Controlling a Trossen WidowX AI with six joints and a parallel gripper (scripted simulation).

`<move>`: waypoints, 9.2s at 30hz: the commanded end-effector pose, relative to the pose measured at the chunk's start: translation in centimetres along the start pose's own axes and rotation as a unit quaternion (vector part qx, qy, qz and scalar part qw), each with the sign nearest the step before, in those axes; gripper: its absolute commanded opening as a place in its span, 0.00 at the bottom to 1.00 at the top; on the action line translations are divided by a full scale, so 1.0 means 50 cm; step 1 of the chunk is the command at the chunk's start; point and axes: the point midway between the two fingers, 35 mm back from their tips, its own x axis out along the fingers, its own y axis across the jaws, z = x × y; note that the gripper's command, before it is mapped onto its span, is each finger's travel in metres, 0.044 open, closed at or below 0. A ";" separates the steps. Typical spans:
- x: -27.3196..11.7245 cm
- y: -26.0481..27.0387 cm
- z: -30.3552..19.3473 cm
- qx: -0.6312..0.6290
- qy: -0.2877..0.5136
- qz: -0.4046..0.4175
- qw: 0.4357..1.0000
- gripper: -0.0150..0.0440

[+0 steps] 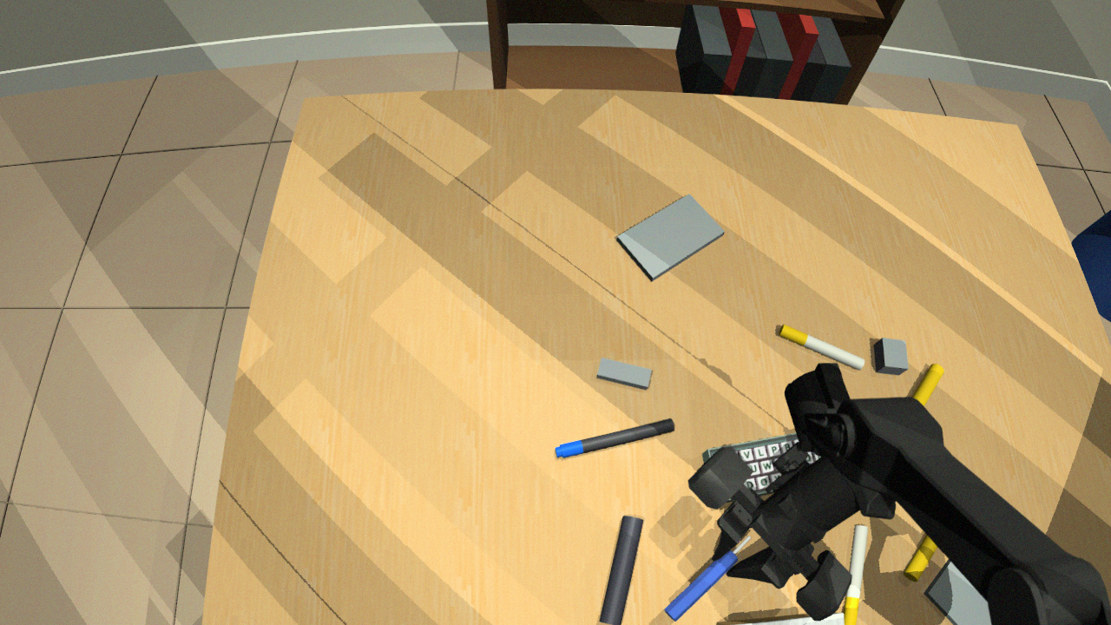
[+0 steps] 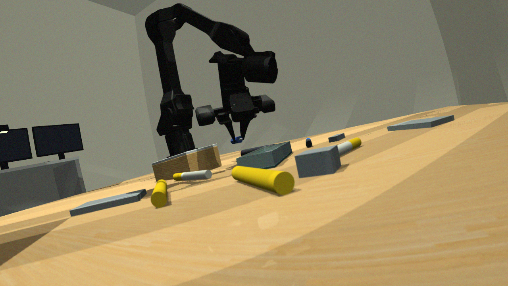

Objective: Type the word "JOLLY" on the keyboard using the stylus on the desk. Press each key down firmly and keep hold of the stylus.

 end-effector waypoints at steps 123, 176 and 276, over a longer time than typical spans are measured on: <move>0.077 0.003 -0.117 0.001 -0.490 0.002 0.872 0.51; 0.146 0.003 -0.076 0.001 -0.490 0.002 0.872 0.51; -0.076 0.090 -0.028 -0.576 -0.229 -0.583 0.525 0.25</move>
